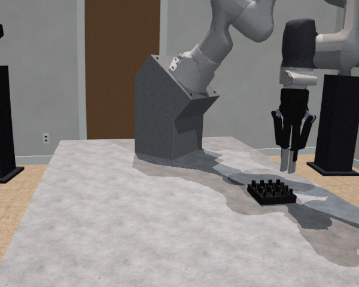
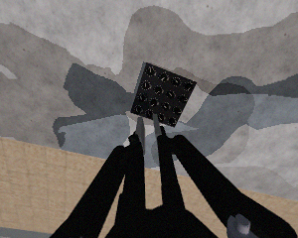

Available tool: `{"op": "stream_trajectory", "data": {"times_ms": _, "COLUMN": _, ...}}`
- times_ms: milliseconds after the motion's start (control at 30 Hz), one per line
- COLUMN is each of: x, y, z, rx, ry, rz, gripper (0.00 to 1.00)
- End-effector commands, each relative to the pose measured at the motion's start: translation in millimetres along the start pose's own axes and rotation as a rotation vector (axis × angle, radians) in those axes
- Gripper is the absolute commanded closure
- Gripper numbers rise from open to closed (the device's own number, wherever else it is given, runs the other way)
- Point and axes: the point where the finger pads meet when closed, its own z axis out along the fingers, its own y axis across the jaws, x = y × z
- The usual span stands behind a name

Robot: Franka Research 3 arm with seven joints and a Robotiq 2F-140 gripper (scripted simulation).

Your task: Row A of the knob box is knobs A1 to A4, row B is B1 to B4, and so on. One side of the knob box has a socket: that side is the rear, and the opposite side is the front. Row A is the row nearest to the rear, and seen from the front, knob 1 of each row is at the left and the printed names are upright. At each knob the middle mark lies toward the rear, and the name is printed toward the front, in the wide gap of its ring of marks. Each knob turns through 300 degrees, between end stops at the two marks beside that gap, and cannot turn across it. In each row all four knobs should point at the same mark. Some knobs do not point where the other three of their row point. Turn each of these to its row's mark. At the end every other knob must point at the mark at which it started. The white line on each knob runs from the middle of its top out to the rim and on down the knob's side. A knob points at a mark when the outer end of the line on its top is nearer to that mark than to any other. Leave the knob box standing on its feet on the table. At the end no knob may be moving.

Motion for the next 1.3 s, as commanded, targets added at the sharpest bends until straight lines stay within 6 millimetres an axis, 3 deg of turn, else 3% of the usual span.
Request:
{"op": "stream_trajectory", "data": {"times_ms": 0, "x": -1.6, "y": 0.2, "z": -0.8, "rx": -0.027, "ry": -0.005, "rz": 0.154, "gripper": 0.88}}
{"op": "stream_trajectory", "data": {"times_ms": 1033, "x": -2.6, "y": -1.9, "z": -6.3, "rx": -0.03, "ry": -0.008, "rz": 0.576, "gripper": 0.88}}
{"op": "stream_trajectory", "data": {"times_ms": 1267, "x": -2.6, "y": -1.9, "z": -6.4, "rx": -0.03, "ry": -0.008, "rz": 0.581, "gripper": 0.88}}
